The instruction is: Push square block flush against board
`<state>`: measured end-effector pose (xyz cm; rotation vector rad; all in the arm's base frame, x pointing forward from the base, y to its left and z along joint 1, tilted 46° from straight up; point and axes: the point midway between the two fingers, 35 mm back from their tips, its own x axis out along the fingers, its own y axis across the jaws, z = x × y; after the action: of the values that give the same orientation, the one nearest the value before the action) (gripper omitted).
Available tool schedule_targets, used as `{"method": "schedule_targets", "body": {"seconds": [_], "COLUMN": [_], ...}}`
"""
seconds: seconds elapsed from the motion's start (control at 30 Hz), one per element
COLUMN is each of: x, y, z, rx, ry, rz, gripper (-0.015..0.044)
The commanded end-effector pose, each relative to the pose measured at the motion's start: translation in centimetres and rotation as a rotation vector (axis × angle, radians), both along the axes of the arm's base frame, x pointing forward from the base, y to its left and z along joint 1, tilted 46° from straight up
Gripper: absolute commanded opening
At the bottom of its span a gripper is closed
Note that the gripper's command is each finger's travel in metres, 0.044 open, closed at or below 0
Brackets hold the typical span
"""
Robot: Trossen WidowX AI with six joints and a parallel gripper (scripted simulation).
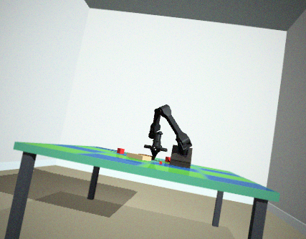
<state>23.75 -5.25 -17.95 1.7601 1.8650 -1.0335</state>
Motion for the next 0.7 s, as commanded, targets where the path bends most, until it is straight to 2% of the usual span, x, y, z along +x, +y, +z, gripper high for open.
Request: {"method": "schedule_targets", "body": {"seconds": [0.0,0.67], "x": [0.3,1.1], "y": [0.4,2.3], "z": [0.4,2.2], "rx": [-0.001,-0.001], "ry": [-0.003,-0.003], "rz": [-0.004,-0.005], "gripper": [0.0000,0.0000]}}
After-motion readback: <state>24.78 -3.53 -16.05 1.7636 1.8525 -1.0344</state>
